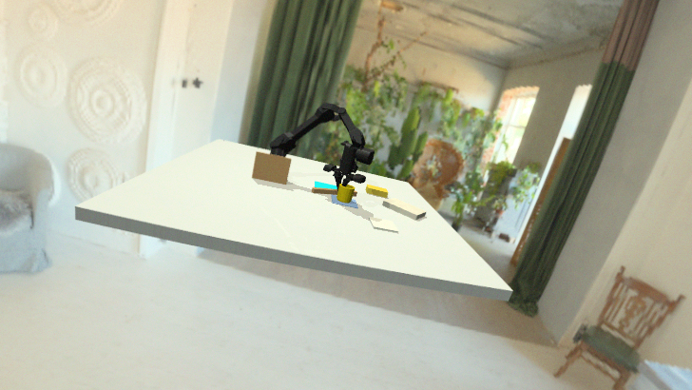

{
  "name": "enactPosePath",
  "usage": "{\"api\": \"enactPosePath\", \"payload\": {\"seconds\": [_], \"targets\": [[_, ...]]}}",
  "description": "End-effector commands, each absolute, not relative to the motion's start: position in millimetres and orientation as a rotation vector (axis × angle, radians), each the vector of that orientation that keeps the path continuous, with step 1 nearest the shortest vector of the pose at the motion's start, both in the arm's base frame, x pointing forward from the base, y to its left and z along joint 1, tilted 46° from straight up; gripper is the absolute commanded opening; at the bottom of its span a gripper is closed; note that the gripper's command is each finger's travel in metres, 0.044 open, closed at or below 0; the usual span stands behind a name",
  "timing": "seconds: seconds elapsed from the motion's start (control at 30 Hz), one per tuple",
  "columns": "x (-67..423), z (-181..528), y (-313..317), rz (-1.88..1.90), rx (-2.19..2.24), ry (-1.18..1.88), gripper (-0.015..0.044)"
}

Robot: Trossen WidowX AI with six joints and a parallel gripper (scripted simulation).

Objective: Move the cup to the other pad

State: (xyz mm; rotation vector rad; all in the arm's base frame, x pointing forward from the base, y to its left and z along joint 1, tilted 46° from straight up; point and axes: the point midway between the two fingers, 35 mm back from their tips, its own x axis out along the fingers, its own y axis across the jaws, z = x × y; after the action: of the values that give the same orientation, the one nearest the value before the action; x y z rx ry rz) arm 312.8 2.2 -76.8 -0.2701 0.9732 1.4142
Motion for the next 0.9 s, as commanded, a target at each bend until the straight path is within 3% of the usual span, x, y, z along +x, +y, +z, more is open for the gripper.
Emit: {"api": "enactPosePath", "payload": {"seconds": [0.0, 0.13, 0.87], "targets": [[313.0, -76.6, 2.0, 1.414, -0.271, 0.973, 0.0033], [313.0, -76.6, 2.0, 1.414, -0.271, 0.973, 0.0000], [315.6, -45.7, -29.9, 1.406, -0.255, 0.979, 0.0000]]}}
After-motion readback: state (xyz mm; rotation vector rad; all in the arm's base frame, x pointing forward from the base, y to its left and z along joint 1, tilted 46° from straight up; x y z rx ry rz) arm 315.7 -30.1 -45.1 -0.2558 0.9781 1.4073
